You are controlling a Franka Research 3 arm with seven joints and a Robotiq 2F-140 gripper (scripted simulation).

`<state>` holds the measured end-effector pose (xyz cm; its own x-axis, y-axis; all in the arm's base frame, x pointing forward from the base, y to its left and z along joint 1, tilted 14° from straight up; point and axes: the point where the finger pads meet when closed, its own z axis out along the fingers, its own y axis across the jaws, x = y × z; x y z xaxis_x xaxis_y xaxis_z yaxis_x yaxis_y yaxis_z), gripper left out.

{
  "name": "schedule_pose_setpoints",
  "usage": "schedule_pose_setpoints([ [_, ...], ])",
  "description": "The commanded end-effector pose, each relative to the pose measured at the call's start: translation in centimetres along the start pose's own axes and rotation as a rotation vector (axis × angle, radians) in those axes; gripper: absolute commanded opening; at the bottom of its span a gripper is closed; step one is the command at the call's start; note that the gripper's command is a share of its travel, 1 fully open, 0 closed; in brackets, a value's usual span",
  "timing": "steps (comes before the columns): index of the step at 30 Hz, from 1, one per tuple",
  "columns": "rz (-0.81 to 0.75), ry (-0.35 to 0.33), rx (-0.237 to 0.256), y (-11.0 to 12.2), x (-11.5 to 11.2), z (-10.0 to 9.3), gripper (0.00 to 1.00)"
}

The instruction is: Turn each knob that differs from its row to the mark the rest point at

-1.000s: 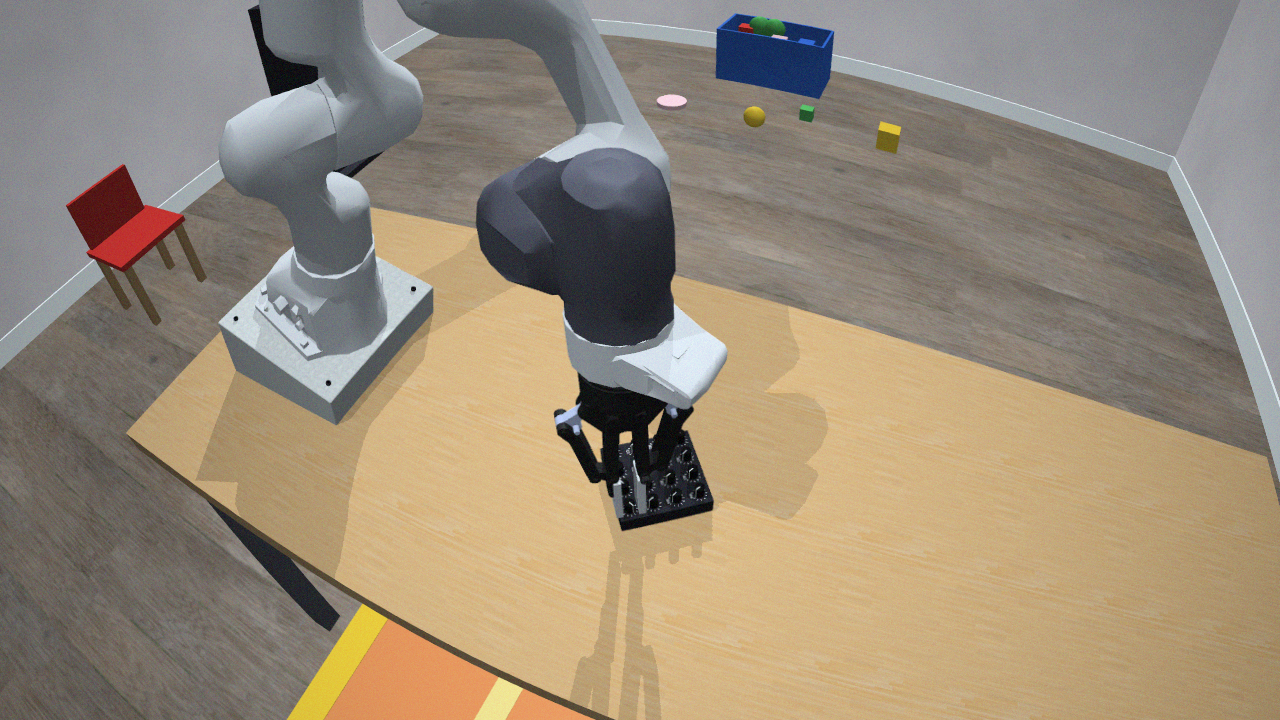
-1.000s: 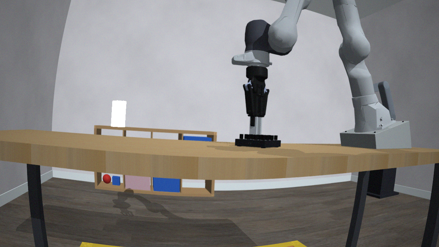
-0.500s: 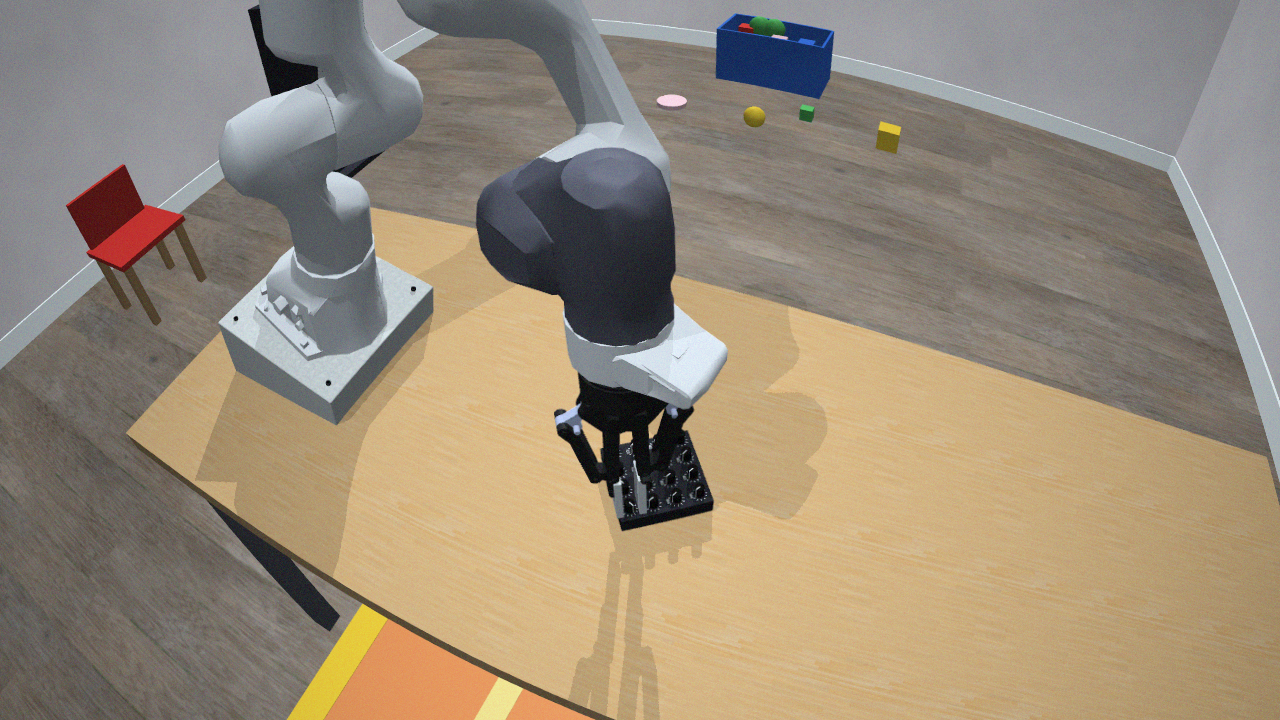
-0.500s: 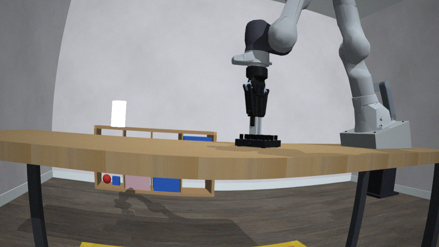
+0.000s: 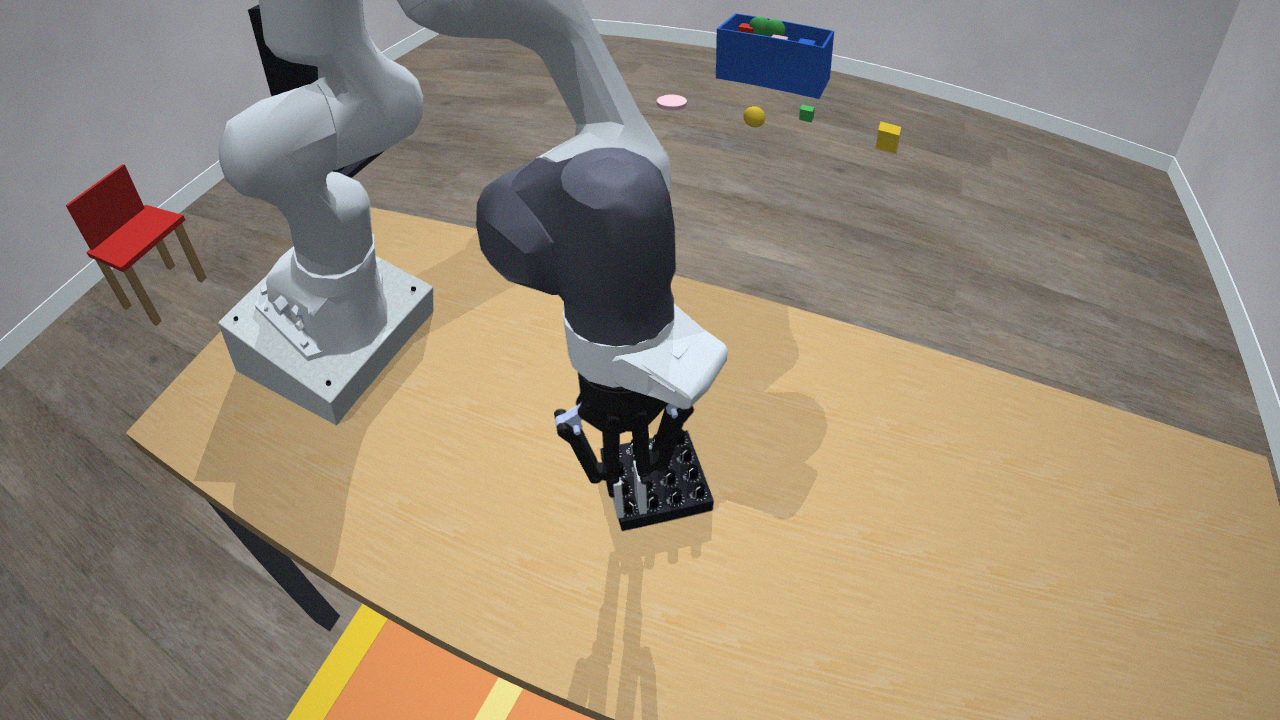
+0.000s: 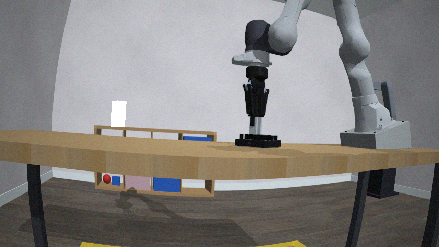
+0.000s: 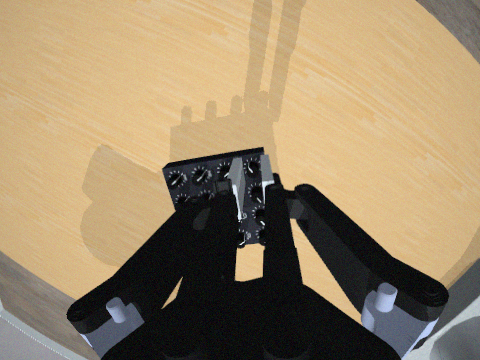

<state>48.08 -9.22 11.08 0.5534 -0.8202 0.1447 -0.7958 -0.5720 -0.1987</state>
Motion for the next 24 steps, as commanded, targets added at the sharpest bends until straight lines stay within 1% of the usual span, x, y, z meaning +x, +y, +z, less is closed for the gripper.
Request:
schedule_pose_setpoints([
  [1, 0.005, 0.003, 0.001, -0.08, 0.10, 0.03, 0.12],
  [2, 0.005, 0.003, 0.001, -0.08, 0.10, 0.03, 0.12],
  [3, 0.005, 0.003, 0.001, -0.08, 0.10, 0.03, 0.05],
  [24, 0.005, 0.003, 0.001, -0.08, 0.10, 0.03, 0.05],
])
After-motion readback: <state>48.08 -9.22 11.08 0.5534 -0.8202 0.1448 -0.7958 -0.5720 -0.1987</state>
